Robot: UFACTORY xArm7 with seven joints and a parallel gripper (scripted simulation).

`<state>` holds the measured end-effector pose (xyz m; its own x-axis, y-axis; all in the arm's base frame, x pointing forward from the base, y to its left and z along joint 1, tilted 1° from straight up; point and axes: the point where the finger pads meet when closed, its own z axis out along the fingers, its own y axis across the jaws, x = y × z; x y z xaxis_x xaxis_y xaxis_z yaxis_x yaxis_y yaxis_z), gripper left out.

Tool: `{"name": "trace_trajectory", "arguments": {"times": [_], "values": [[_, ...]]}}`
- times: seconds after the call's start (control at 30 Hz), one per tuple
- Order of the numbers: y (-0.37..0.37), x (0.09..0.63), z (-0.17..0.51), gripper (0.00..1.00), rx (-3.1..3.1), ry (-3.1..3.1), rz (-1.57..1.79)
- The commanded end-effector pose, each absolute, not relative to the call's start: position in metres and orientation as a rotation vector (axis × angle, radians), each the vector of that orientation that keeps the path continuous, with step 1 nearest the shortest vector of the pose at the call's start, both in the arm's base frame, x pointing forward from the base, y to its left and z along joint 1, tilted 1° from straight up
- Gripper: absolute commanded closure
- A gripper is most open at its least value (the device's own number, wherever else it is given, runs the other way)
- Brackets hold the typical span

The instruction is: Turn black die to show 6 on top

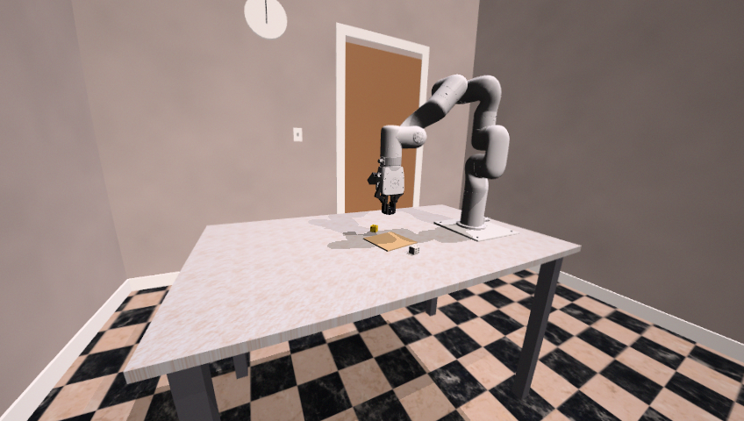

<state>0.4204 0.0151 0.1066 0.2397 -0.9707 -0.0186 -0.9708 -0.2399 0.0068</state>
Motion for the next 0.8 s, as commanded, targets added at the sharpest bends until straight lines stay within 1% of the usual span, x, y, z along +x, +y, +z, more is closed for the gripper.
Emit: {"name": "trace_trajectory", "arguments": {"times": [0.0, 0.43, 0.53, 0.6, 0.77], "values": [[0.018, 0.423, 0.108, 0.79, -2.580, 1.759, 0.034], [0.026, 0.428, 0.107, 0.79, -2.868, 1.232, 0.027], [0.026, 0.428, 0.107, 0.79, -2.875, 1.215, 0.027], [0.029, 0.429, 0.106, 0.79, -2.941, 1.046, 0.025], [0.031, 0.430, 0.106, 0.79, -2.994, 0.883, 0.023]]}}
